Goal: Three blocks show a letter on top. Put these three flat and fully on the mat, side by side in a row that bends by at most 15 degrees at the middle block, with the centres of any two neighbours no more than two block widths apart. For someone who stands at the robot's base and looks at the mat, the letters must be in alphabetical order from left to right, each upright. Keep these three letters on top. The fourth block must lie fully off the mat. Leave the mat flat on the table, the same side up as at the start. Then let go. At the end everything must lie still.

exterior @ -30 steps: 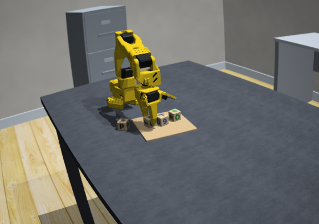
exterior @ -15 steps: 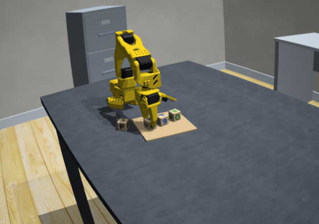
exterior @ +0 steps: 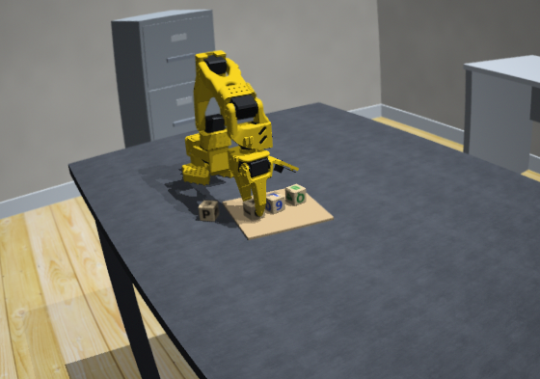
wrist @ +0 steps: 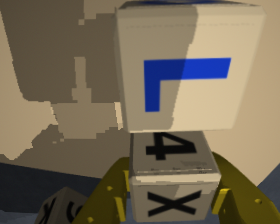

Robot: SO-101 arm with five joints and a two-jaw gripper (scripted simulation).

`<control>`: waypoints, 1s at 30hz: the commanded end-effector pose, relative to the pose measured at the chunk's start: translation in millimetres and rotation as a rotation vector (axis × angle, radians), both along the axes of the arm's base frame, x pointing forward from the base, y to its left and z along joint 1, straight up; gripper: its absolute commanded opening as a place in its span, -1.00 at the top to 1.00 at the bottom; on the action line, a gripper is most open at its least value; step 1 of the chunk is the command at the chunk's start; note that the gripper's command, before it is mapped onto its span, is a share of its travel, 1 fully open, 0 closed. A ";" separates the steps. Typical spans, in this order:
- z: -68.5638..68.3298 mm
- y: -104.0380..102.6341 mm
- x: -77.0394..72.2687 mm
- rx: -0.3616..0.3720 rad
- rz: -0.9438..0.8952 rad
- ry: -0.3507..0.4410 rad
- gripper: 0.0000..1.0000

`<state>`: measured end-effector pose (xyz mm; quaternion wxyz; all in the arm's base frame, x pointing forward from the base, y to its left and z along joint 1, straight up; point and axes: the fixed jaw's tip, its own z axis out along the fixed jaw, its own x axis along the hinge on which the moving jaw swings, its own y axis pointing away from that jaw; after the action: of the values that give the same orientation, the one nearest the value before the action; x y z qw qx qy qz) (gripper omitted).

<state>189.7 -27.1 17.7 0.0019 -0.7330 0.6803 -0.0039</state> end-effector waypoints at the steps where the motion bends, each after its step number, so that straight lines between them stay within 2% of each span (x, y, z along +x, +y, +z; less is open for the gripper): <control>1: 12.3 -0.1 11.3 -0.009 0.003 -0.084 0.72; 9: 12.3 -0.1 11.3 -0.009 0.003 -0.084 0.68; 30: 12.3 -0.1 11.3 -0.009 0.003 -0.084 0.34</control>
<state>189.7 -27.1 17.7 0.0019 -0.7330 0.6803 -0.0039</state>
